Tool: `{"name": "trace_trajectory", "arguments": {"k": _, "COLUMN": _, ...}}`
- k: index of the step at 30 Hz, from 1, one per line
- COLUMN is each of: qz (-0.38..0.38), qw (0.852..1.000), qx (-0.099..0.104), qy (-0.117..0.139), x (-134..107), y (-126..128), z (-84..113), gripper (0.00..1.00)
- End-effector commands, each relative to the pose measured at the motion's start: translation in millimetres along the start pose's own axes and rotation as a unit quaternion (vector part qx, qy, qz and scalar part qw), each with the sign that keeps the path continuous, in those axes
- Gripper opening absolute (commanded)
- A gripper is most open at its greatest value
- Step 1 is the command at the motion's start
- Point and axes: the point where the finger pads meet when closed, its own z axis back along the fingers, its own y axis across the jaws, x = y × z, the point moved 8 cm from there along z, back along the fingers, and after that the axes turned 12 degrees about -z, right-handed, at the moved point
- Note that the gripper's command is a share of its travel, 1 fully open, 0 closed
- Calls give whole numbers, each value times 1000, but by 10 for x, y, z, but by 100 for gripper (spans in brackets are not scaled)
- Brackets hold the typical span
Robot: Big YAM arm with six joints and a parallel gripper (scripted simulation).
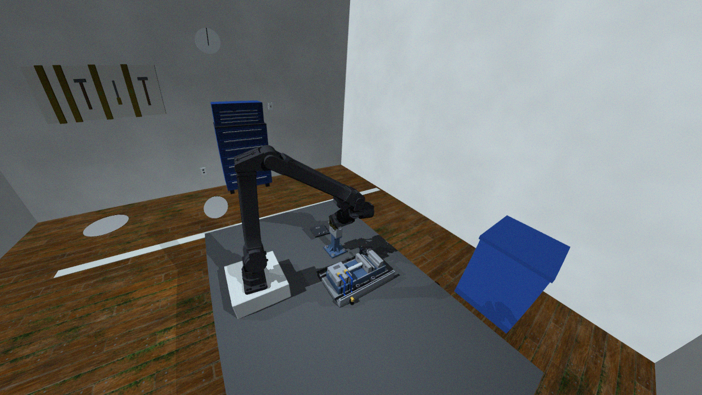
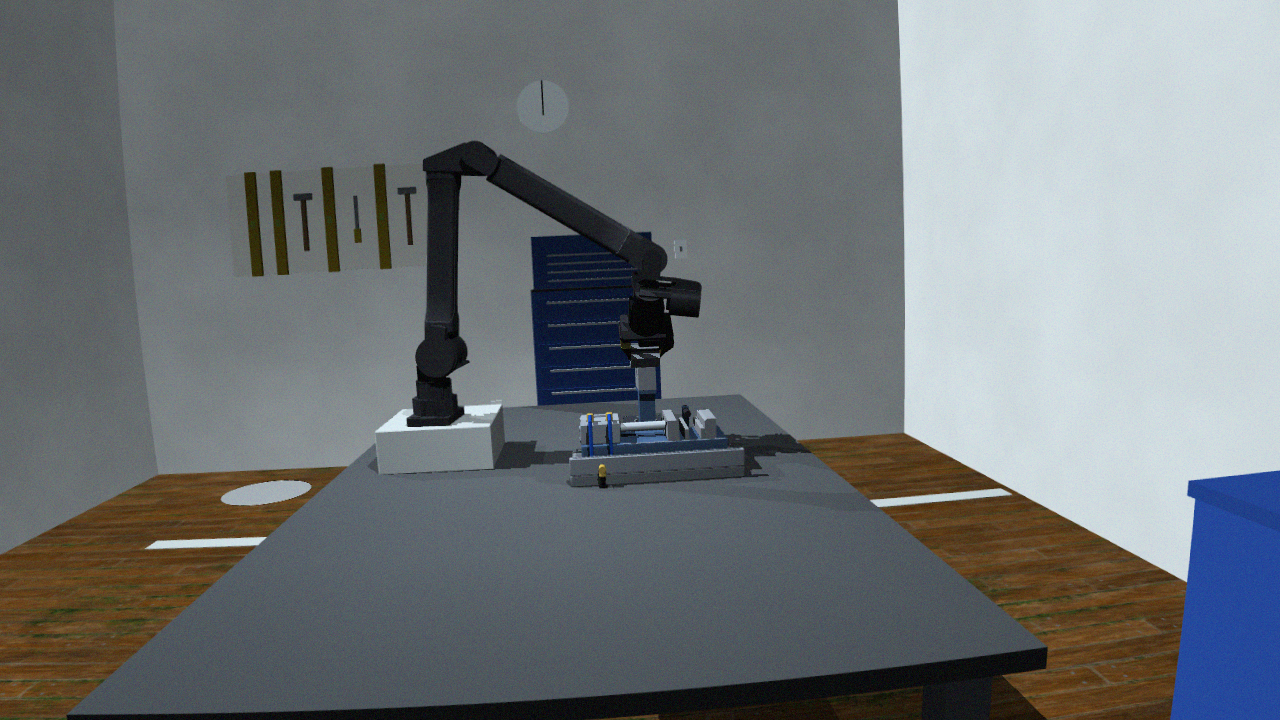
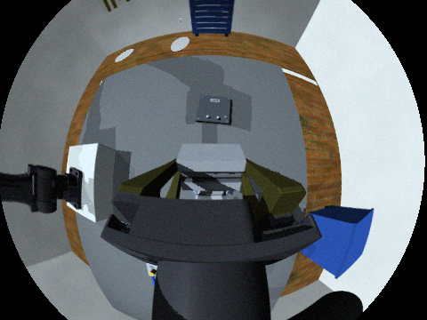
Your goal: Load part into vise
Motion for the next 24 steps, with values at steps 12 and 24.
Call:
{"name": "trace_trajectory", "arguments": {"k": 12, "qz": 16, "qw": 1000, "qx": -18, "qy": 11, "x": 141, "y": -22, "z": 75, "gripper": 0}}
{"name": "trace_trajectory", "arguments": {"k": 24, "qz": 15, "qw": 999, "qx": -24, "qy": 36, "x": 162, "y": -9, "z": 55, "gripper": 0}}
